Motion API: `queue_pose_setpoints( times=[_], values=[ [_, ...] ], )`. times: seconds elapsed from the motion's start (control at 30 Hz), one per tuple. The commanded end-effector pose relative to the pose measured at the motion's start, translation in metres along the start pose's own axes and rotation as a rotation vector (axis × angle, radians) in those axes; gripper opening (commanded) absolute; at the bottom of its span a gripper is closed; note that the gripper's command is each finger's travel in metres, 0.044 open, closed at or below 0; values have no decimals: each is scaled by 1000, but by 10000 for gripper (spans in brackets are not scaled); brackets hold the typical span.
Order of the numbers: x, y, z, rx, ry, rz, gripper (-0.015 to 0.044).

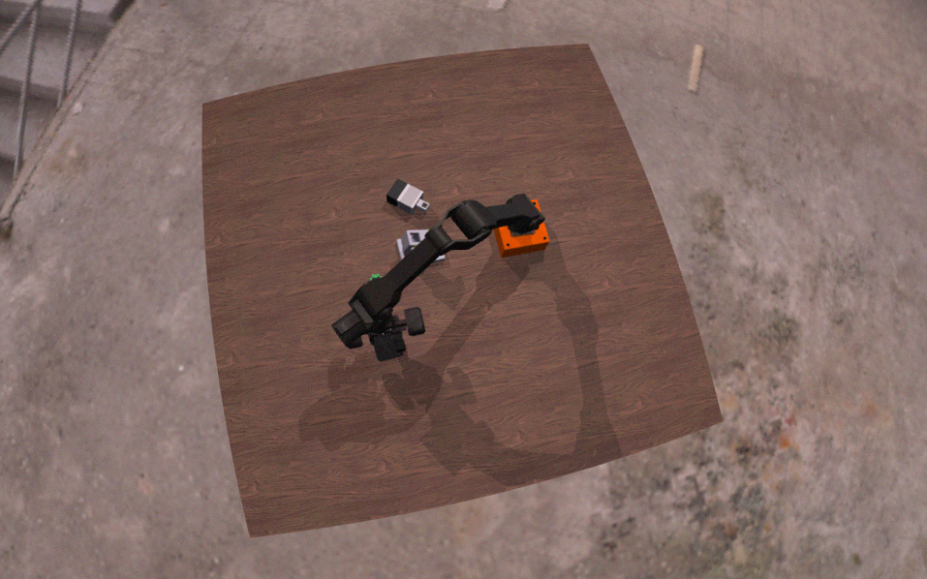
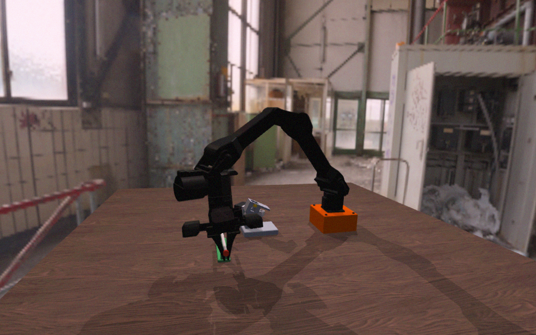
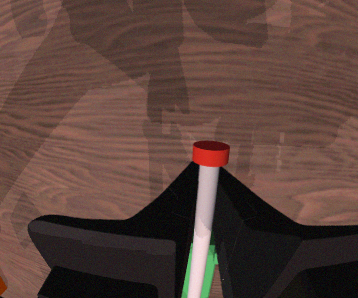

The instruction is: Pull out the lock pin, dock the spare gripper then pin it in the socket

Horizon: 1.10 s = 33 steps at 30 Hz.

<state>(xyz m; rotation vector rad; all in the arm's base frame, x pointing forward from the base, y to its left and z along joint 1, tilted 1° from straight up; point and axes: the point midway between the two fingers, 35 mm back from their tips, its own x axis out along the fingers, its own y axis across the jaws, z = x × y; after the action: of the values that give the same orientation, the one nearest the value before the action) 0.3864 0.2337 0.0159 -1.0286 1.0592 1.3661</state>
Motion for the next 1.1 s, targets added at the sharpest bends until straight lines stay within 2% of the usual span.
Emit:
queue_pose_setpoints(
  times=[0.0, 0.17, 1.07],
  values=[
    [0, 0, 0, 0, 0, 0, 79],
    [0, 0, 0, 0, 0, 0, 200],
    [-51, 12, 6, 12, 19, 40, 200]
  ],
)
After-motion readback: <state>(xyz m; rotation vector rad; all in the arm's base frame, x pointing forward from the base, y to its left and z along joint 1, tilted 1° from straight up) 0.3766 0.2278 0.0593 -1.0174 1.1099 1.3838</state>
